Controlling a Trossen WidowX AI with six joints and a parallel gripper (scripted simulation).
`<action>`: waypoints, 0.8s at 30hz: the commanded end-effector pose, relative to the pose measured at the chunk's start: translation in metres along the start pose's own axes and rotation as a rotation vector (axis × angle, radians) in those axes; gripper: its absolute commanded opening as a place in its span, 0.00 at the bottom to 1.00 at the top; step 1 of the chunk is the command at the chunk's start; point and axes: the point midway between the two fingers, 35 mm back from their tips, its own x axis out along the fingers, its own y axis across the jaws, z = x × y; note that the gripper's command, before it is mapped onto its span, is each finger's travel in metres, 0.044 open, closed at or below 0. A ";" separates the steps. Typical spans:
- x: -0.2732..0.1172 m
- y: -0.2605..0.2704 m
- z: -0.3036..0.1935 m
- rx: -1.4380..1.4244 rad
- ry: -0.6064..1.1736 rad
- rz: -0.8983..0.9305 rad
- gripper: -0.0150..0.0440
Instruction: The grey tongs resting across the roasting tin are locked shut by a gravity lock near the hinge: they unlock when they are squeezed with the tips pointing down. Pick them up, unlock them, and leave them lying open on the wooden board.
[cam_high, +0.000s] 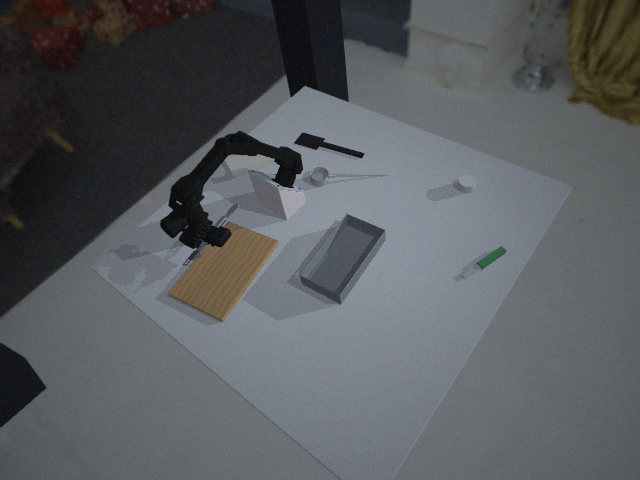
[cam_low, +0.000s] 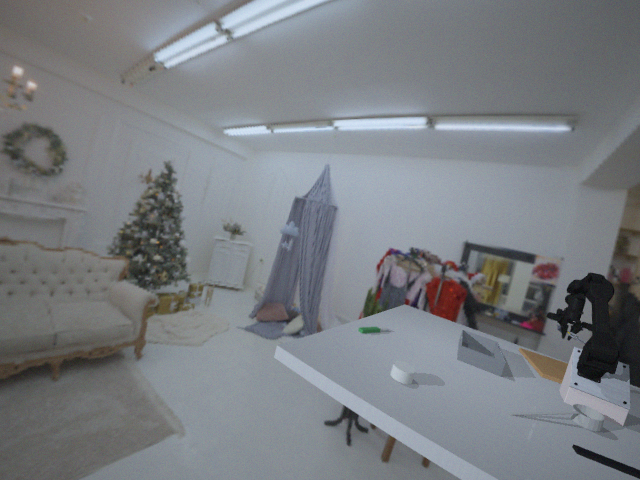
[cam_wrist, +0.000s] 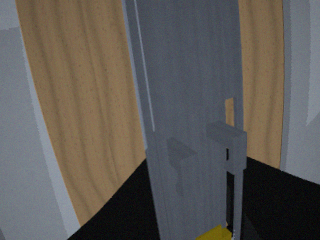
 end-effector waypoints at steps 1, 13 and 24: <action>0.004 -0.001 0.001 -0.007 -0.002 -0.005 0.00; 0.024 -0.001 0.004 -0.006 -0.010 -0.006 0.00; 0.042 -0.001 0.005 -0.006 -0.016 -0.008 0.00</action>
